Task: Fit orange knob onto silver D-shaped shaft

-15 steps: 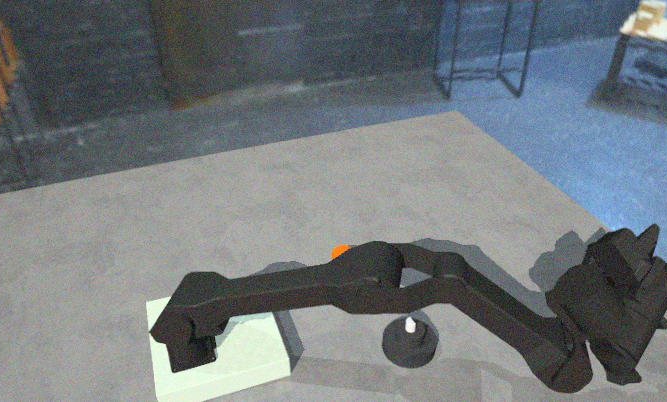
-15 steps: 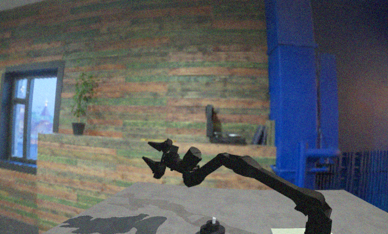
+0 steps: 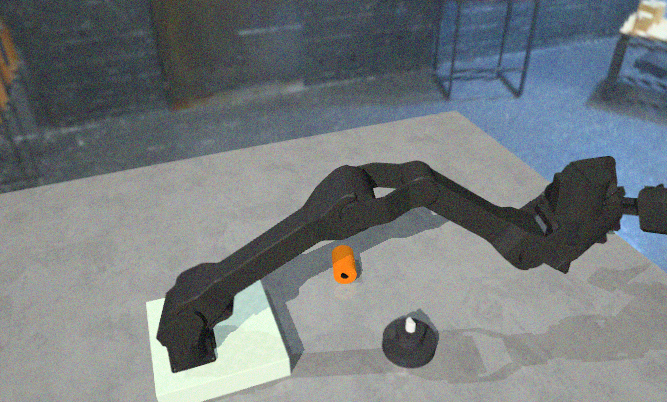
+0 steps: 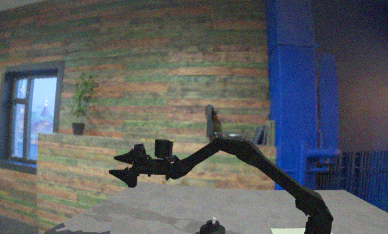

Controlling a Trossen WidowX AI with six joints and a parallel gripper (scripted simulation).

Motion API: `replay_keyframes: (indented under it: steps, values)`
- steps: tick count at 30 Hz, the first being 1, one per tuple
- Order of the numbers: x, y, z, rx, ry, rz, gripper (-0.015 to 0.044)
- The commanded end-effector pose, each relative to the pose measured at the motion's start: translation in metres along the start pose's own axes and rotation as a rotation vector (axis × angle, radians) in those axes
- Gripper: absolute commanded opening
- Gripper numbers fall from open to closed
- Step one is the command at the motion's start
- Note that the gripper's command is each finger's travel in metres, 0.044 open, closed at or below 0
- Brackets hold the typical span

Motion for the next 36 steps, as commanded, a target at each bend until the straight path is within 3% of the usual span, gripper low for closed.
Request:
replay_keyframes:
  steps: [1,11,21,29,36]
  values:
    - [0.070,-0.006,-0.011,0.237,-0.113,-0.069,0.0440]
    - [0.198,-0.023,0.024,0.622,-0.387,-0.055,0.0440]
    - [0.304,-0.053,0.133,1.022,-0.753,0.148,0.0440]
    - [0.335,-0.086,0.250,1.308,-1.082,0.463,0.0440]
    - [0.334,-0.088,0.258,1.329,-1.110,0.495,0.0440]
Point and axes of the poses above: the point midway between the two fingers, 35 mm back from their tips, its own z axis back along the fingers, its own x axis across the jaws, y = z × x, the point moved 2 cm from there along z, back along the fingers, and after that the axes turned 4 degrees about z, right-handed, at the moved point
